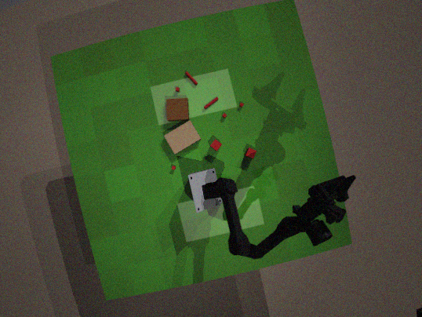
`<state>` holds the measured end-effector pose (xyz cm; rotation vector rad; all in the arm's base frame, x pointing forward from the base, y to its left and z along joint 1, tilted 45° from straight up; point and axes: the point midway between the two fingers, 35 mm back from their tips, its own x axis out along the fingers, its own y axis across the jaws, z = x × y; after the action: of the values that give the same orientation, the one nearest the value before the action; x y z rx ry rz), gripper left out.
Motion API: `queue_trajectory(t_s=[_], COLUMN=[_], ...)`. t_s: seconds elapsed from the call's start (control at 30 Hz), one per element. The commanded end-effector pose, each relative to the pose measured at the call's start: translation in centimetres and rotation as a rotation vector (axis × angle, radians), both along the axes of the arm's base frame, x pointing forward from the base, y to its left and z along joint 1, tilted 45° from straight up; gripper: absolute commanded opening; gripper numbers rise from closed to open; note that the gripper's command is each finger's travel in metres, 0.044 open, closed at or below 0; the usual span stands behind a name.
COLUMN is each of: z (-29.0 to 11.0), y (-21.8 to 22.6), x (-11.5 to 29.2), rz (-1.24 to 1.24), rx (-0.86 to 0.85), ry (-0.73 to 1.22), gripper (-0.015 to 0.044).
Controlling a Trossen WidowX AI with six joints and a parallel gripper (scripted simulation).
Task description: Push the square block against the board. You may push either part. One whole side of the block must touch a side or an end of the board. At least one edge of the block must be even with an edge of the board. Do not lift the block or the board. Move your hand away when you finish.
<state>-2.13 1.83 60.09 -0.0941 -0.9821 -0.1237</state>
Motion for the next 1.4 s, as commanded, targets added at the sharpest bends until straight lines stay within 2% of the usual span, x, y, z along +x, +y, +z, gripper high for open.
queue_trajectory(t_s=[0.0,0.1,0.47,0.93,1.37], z=[0.0,-0.2,-2.9,-9.7,-19.2], y=[0.0,-0.2,-3.2,-5.9,-6.1], x=[0.0,0.7,10.4,23.2,32.2], rz=[0.000,0.000,0.056,0.134,0.130], rx=[0.000,0.005,0.149,0.448,0.749], ry=[0.000,0.020,0.286,0.638,0.945], gripper=[0.0374,0.0295,0.0006,0.0000,0.0000])
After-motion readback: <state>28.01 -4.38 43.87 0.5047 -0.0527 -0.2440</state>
